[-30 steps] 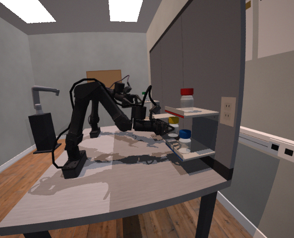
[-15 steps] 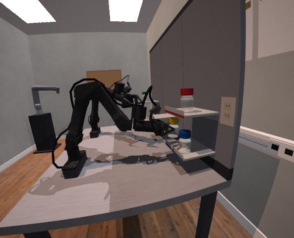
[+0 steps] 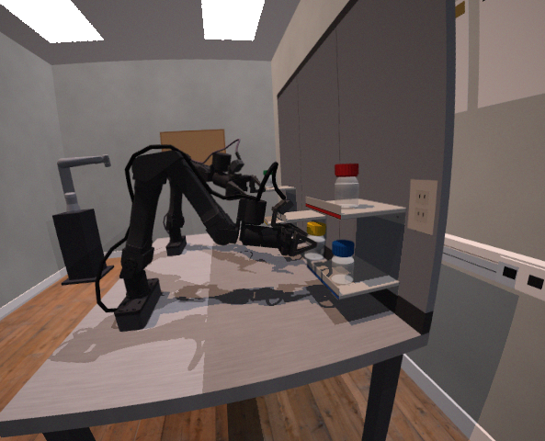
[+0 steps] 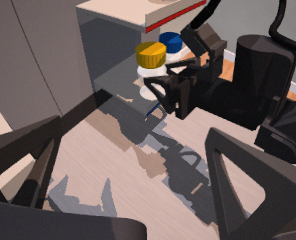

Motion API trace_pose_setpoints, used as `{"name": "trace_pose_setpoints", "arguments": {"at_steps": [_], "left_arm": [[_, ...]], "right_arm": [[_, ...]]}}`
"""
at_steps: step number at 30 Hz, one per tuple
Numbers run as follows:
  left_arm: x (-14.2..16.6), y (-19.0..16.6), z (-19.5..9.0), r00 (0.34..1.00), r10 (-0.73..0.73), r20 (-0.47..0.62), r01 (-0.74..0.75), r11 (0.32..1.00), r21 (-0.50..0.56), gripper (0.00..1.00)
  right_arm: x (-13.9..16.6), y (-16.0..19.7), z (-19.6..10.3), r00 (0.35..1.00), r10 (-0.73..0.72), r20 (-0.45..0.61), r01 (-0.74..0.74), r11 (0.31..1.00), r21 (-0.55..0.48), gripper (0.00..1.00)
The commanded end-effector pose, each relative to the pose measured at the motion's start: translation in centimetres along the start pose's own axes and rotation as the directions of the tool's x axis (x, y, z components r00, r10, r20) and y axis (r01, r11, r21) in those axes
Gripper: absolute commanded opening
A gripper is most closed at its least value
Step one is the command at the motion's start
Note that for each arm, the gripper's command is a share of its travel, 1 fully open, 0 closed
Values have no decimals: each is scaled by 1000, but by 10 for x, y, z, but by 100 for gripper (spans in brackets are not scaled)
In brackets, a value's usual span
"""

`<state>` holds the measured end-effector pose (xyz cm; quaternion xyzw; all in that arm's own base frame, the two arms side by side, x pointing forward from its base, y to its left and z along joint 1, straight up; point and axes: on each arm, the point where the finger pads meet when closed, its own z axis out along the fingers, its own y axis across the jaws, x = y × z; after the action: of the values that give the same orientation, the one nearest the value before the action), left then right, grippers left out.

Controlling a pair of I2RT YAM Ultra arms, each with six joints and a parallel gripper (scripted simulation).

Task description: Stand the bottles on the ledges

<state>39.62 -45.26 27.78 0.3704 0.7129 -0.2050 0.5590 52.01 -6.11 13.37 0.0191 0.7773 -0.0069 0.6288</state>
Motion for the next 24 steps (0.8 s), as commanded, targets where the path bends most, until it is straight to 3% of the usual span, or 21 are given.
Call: {"name": "trace_pose_setpoints", "arguments": {"at_steps": [1, 24], "left_arm": [[-15, 5, -5, 1000, -6, 23, 6, 1000, -13, 100], [-15, 5, -5, 1000, -6, 23, 6, 1000, -13, 100]], "right_arm": [[-31, -3, -13, 996, -14, 91, 14, 1000, 0, 50], [-19, -2, -62, 996, -14, 86, 14, 1000, -1, 50]]}}
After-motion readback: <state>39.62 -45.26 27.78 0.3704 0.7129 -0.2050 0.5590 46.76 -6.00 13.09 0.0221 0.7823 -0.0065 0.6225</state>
